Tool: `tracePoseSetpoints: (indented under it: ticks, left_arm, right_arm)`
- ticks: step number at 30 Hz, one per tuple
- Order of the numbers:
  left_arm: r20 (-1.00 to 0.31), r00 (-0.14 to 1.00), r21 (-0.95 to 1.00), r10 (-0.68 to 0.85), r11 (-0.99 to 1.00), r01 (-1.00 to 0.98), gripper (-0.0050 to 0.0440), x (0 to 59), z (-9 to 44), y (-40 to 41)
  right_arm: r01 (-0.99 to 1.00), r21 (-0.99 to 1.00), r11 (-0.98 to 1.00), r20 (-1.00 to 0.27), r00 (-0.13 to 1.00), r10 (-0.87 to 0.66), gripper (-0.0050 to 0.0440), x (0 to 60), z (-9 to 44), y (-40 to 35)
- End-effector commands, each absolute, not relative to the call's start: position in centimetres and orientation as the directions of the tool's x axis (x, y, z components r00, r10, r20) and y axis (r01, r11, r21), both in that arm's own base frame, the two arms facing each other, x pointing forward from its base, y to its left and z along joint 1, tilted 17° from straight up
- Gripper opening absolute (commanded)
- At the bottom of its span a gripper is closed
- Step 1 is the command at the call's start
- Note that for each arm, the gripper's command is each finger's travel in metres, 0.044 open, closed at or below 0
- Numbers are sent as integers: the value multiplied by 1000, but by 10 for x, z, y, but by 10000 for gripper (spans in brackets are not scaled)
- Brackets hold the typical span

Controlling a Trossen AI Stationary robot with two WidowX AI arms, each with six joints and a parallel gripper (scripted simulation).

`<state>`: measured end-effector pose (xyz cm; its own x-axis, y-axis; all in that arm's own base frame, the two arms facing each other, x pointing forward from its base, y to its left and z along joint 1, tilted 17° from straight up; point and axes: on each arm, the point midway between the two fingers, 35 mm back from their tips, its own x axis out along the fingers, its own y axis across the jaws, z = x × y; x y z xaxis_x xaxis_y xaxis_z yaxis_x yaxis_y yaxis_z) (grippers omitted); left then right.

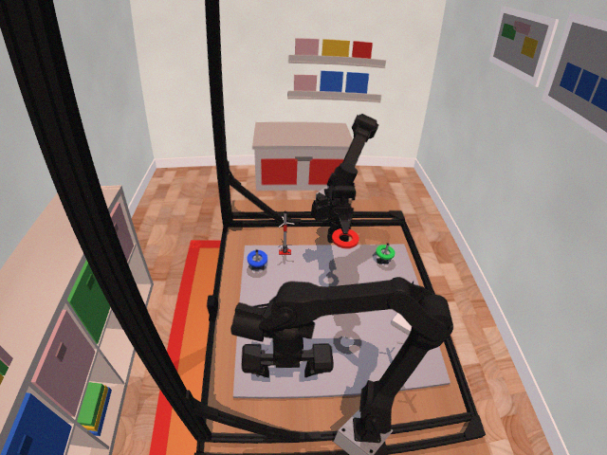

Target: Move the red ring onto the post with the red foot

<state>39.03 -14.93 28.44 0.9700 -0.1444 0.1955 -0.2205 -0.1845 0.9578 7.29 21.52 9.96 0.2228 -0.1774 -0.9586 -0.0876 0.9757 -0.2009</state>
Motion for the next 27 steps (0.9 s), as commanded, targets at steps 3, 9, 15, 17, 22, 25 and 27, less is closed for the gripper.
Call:
tracePoseSetpoints:
  ticks: [3,9,15,17,22,25,27]
  left_arm:
    - [200,970,957,-141,-185,-224,0,385,285,-148]
    - [200,970,957,-141,-185,-224,0,385,285,-148]
    - [200,970,957,-141,-185,-224,0,385,285,-148]
    - [200,970,957,-141,-185,-224,0,385,285,-148]
    - [200,970,957,-141,-185,-224,0,385,285,-148]
    - [200,970,957,-141,-185,-224,0,385,285,-148]
    - [200,970,957,-141,-185,-224,0,385,285,-148]
  right_arm:
    - [7,-38,999,-964,264,-38,400,101,93,223]
    - [108,174,979,-928,351,126,400,137,94,234]
    - [173,368,914,-850,460,255,400,172,103,241]
    - [188,429,883,-816,500,290,400,183,108,241]
    - [188,560,807,-724,584,366,400,205,124,247]
    - [209,634,745,-656,656,374,400,224,132,232]
    - [204,682,702,-605,697,385,400,235,140,228]
